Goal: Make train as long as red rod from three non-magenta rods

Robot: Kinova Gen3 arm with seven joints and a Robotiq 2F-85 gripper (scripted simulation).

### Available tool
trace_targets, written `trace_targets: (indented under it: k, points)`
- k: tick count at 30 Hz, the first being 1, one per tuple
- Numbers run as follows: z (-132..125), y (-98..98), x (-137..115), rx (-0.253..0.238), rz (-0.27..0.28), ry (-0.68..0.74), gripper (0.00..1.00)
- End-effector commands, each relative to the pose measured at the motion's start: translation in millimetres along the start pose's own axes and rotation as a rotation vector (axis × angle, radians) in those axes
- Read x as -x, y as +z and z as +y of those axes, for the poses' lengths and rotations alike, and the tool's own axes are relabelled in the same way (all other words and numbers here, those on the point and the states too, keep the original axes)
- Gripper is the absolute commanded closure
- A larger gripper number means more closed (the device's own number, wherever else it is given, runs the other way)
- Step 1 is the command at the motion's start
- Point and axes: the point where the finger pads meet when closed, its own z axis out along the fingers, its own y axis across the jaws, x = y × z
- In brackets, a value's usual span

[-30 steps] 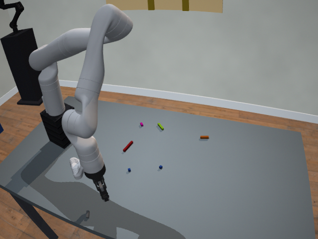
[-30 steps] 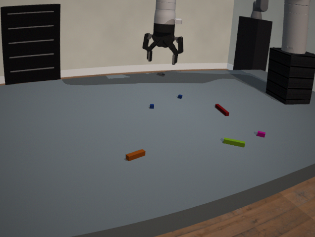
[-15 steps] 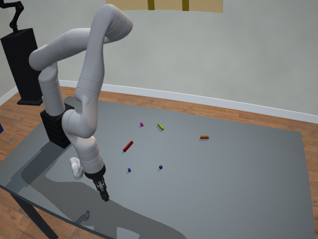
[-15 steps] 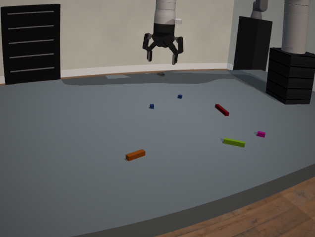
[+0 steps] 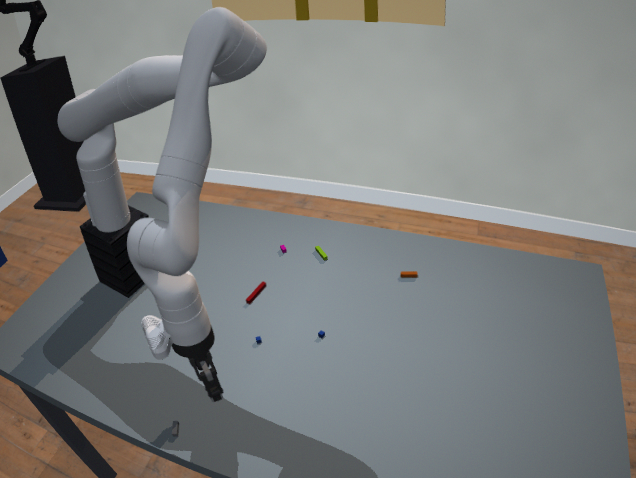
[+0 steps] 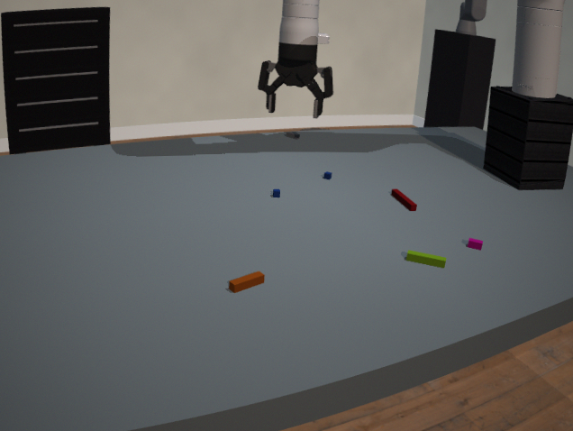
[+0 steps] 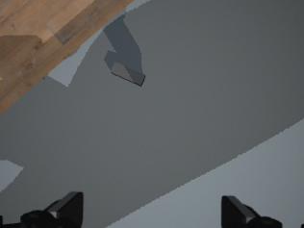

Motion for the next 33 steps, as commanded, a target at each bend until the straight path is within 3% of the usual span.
trace_targets:
  k: [1,7,13,15,30,33]
  points:
    - [-1,-0.8,8,-0.001,-0.002,-0.041,0.00]
    - [0,-0.3,34,0.006,-0.002,-0.239,0.00]
    - [4,-0.3,74,0.013,-0.003,-0.542,0.00]
    - [4,-0.3,74,0.013,-0.003,-0.542,0.00]
    - [30,-5.0,197,0.011,-0.002,-1.451,0.00]
    - [32,-5.5,204,0.009,-0.002,-1.503,0.00]
